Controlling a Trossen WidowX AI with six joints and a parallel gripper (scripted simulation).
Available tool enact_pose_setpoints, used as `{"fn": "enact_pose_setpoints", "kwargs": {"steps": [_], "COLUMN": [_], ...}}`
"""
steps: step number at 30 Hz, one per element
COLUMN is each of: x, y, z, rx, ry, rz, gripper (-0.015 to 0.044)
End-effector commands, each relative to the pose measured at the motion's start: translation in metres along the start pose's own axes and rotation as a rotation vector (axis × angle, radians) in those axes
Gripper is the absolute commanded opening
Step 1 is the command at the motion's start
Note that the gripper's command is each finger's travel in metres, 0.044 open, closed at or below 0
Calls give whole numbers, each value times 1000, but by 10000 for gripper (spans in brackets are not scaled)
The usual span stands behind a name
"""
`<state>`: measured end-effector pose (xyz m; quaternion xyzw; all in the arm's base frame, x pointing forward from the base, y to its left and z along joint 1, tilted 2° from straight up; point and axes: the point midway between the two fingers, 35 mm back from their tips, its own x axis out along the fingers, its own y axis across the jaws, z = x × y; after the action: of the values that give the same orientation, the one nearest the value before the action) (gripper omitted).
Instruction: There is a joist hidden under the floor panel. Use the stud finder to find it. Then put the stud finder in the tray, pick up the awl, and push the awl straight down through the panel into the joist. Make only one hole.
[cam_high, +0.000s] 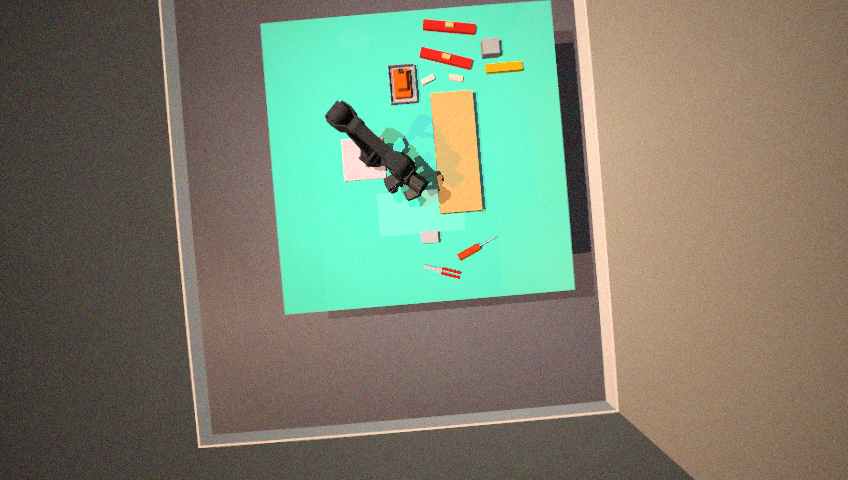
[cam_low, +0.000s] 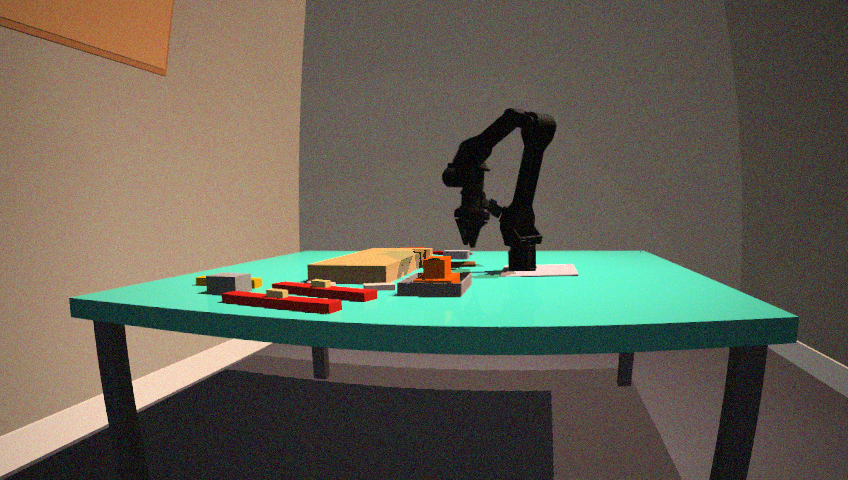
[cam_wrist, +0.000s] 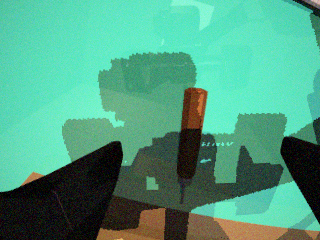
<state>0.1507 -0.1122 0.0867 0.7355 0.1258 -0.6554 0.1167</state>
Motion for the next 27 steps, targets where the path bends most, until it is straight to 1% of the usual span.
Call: {"fn": "enact_pose_setpoints", "kwargs": {"steps": [1,22,27], "x": [2,3,10], "y": [-1,0,1], "z": [9,-2,-2], "rx": [98,98,98], "ry": [-12,-11,-11], "rz": [-2,-2,-2], "gripper": [440,440,440]}}
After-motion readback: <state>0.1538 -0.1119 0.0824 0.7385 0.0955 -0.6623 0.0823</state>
